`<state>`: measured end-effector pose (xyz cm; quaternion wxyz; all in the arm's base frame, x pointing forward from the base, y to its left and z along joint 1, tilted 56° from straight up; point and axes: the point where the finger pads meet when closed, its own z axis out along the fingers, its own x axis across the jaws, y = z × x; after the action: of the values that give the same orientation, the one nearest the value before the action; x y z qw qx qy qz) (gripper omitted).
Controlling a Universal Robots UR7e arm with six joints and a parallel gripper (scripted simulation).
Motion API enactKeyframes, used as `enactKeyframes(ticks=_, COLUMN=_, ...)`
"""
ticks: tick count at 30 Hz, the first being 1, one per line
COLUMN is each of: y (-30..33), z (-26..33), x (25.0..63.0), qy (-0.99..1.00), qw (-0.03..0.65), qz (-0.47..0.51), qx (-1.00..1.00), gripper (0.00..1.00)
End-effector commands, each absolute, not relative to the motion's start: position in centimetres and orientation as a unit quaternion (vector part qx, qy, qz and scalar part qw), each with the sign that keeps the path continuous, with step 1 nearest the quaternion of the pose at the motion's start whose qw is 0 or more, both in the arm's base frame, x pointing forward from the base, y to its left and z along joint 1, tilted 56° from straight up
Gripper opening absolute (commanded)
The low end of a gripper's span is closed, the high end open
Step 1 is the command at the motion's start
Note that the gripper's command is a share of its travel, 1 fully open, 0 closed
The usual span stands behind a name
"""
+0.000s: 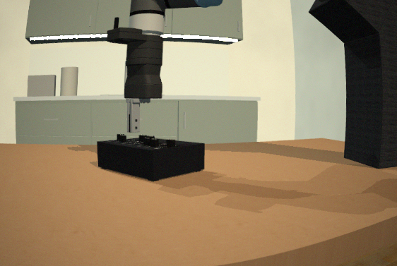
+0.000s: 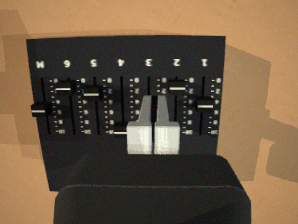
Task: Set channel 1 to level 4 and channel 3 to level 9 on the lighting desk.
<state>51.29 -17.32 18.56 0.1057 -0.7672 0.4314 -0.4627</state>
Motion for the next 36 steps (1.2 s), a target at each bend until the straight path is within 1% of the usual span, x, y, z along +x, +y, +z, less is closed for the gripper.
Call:
enactKeyframes(ticks=1, y=-16.9, z=19.1, x=50.0, qy=0.432, qw=0.107, qz=-0.460, qx=-0.768, gripper=0.00)
enactKeyframes(ticks=8, y=-16.6, z=19.8, x=49.1, qy=0.432, qw=0.107, qz=-0.460, qx=-0.768, gripper=0.00)
enactKeyframes(ticks=22, y=-16.6, z=19.9, x=49.0, qy=0.432, qw=0.107, qz=-0.460, qx=-0.768, gripper=0.00)
enactKeyframes(ticks=23, y=-16.6, z=19.9, x=49.0, qy=0.432, qw=0.107, qz=-0.460, qx=-0.768, gripper=1.00)
enactKeyframes(ticks=36, y=-16.5, z=20.1, x=48.6, qy=0.432, qw=0.107, qz=-0.460, qx=-0.768, gripper=1.00)
